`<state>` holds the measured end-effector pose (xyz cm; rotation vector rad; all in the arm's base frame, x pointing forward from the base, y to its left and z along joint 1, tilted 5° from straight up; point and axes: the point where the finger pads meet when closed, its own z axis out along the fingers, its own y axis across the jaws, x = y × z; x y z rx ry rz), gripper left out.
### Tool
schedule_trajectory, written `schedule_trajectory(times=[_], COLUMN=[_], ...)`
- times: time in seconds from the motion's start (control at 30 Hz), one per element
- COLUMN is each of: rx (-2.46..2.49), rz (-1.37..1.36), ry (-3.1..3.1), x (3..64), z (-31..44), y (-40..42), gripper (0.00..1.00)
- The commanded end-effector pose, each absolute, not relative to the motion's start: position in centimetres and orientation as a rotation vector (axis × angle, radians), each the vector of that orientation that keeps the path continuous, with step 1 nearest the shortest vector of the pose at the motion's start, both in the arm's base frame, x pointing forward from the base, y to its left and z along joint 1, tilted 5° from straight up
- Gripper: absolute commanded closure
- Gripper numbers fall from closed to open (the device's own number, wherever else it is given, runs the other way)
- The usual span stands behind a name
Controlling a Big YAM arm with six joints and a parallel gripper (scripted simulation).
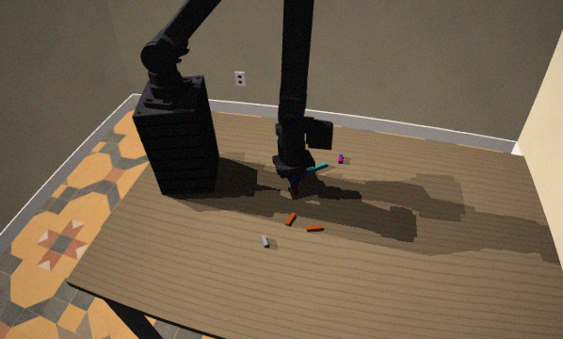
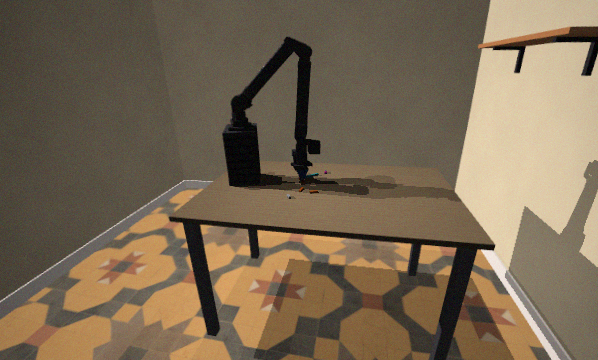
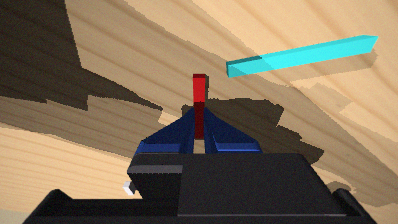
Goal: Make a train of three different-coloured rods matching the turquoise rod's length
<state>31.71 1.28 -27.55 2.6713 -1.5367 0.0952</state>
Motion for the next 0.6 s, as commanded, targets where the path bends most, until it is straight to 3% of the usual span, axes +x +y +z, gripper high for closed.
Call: schedule_trajectory(times=[0.0, 0.57], rx=[2.677, 2.671], rz=[0.101, 0.105], ry=[-1.541, -1.554], x=[31.9, 31.7], z=[-25.9, -17.3], y=[1.6, 2.1], gripper=[0.96, 0.96])
